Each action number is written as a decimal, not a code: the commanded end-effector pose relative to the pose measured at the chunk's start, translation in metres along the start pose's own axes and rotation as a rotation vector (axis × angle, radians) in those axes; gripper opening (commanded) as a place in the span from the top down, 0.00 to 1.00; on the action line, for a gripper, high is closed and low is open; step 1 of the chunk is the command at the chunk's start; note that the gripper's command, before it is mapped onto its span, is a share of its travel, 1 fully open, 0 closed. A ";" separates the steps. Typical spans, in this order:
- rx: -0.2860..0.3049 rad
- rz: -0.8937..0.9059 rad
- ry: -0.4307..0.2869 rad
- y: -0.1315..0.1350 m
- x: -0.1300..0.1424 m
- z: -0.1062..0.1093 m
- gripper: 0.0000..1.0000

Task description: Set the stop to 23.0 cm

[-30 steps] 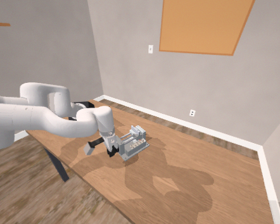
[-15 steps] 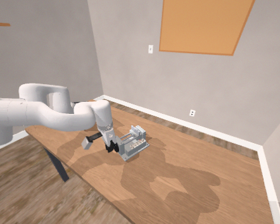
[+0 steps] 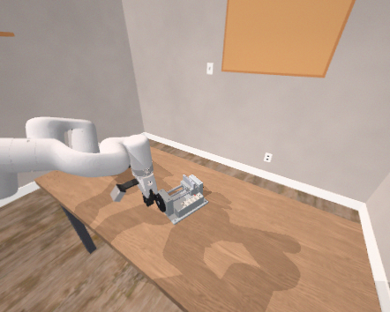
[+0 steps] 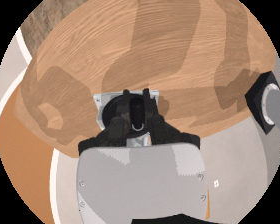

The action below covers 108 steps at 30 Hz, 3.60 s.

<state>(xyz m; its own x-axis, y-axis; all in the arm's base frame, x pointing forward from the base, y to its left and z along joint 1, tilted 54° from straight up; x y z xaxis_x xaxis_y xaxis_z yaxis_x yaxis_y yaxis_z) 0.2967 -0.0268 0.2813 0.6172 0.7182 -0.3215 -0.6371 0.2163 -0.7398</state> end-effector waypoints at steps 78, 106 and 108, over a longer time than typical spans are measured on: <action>-0.004 -0.002 -0.003 -0.035 0.004 -0.005 0.94; -0.004 -0.002 -0.003 0.017 -0.002 -0.017 0.94; -0.004 -0.002 -0.003 0.018 -0.002 -0.021 0.94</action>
<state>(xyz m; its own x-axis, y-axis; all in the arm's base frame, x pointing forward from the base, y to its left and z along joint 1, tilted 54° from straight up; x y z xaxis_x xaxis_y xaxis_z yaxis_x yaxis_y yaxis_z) 0.2924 -0.0342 0.2617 0.6174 0.7196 -0.3179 -0.6342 0.2161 -0.7424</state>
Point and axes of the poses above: the point where the finger pads meet when closed, its own z axis back along the fingers, its own y axis across the jaws, x = y × z, the point moved 4 cm from there along z, back along the fingers, and after that the axes turned 6 degrees about -z, right-handed, at the moved point
